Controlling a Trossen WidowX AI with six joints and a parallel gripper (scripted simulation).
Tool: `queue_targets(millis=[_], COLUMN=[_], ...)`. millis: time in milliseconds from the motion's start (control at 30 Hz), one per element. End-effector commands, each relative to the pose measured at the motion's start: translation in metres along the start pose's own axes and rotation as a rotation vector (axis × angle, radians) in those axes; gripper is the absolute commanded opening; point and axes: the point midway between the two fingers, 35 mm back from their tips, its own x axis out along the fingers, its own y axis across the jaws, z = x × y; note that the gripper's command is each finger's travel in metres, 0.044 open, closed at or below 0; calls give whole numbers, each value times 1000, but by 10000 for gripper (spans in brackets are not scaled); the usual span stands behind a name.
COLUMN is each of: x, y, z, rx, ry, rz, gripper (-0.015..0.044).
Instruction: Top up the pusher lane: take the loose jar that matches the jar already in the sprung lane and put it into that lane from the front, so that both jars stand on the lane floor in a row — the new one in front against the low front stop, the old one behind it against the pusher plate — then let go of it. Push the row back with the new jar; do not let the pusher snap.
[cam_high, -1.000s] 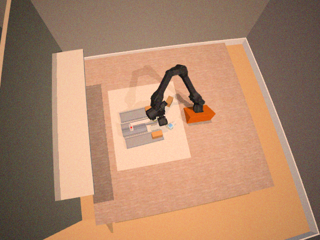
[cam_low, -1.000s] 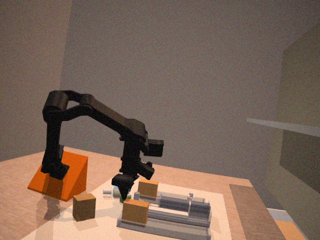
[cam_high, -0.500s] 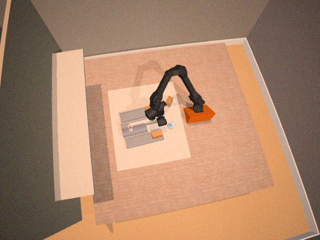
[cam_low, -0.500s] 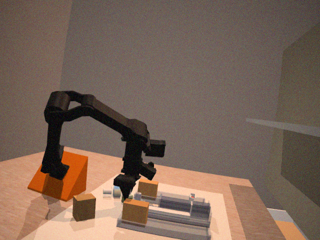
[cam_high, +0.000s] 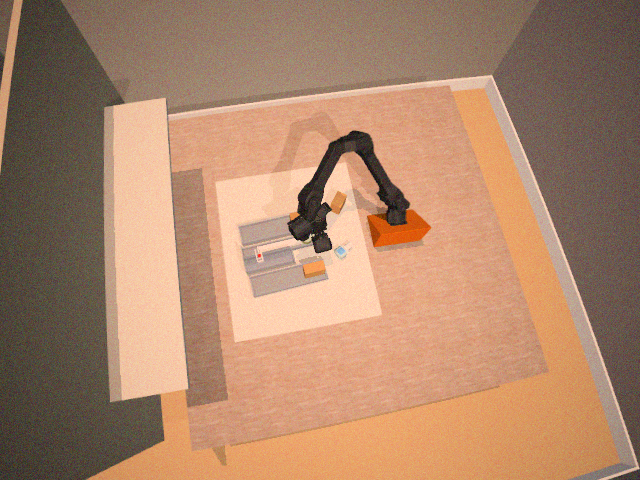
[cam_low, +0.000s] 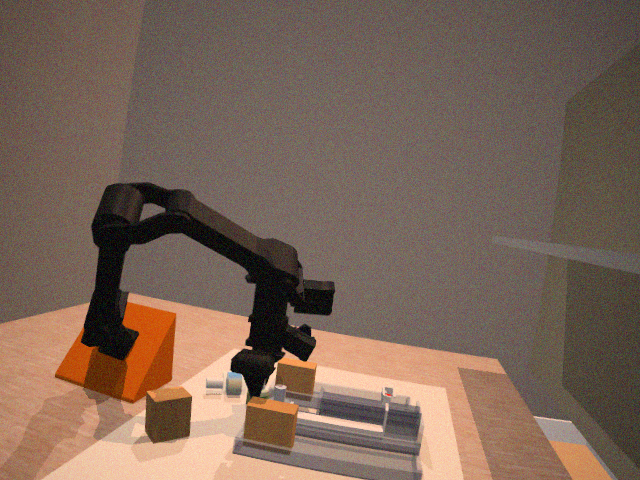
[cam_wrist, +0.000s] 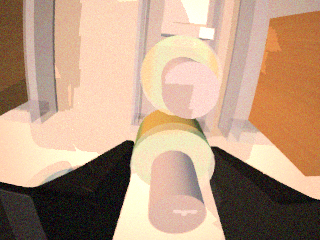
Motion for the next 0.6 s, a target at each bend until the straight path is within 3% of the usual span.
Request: queue_targets(millis=[0, 567], x=[-2, -4], y=[-1, -1], z=[10, 16], rx=[12, 13], ry=[-22, -22], rz=[-2, -2], gripper=[0, 0])
